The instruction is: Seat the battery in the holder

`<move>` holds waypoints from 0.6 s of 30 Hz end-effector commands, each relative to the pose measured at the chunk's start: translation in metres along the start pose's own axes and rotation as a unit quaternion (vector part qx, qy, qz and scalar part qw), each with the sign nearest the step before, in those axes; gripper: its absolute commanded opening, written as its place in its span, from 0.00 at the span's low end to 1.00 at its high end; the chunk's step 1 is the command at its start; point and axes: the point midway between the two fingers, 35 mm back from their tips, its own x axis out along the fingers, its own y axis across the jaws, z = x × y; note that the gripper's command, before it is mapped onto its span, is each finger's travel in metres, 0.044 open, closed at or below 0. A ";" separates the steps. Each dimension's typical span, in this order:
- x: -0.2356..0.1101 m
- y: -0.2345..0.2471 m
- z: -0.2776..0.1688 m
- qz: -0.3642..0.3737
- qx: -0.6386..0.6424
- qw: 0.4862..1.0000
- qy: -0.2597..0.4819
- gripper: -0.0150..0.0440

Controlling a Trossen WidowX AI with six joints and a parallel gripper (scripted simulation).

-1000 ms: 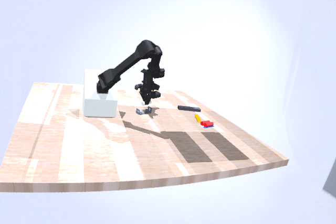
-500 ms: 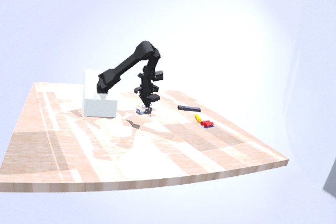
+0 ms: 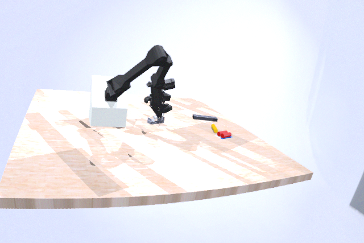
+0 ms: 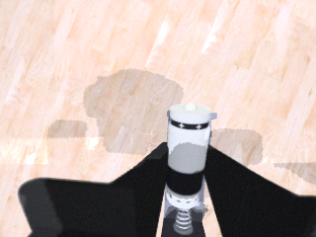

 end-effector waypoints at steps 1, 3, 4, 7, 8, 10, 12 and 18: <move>0.002 0.001 -0.003 0.004 -0.002 1.000 -0.008 0.39; 0.003 0.001 -0.004 0.005 -0.002 1.000 -0.014 0.39; 0.003 0.001 -0.004 0.005 -0.003 1.000 -0.017 0.39; 0.004 0.001 -0.005 0.006 -0.003 1.000 -0.026 0.39; 0.004 0.001 -0.006 0.006 -0.003 1.000 -0.028 0.39; 0.005 0.001 -0.007 0.006 -0.004 0.999 -0.034 0.39; 0.005 0.001 -0.007 0.006 -0.005 0.999 -0.040 0.39; 0.006 0.000 -0.010 0.006 -0.007 0.998 -0.058 0.39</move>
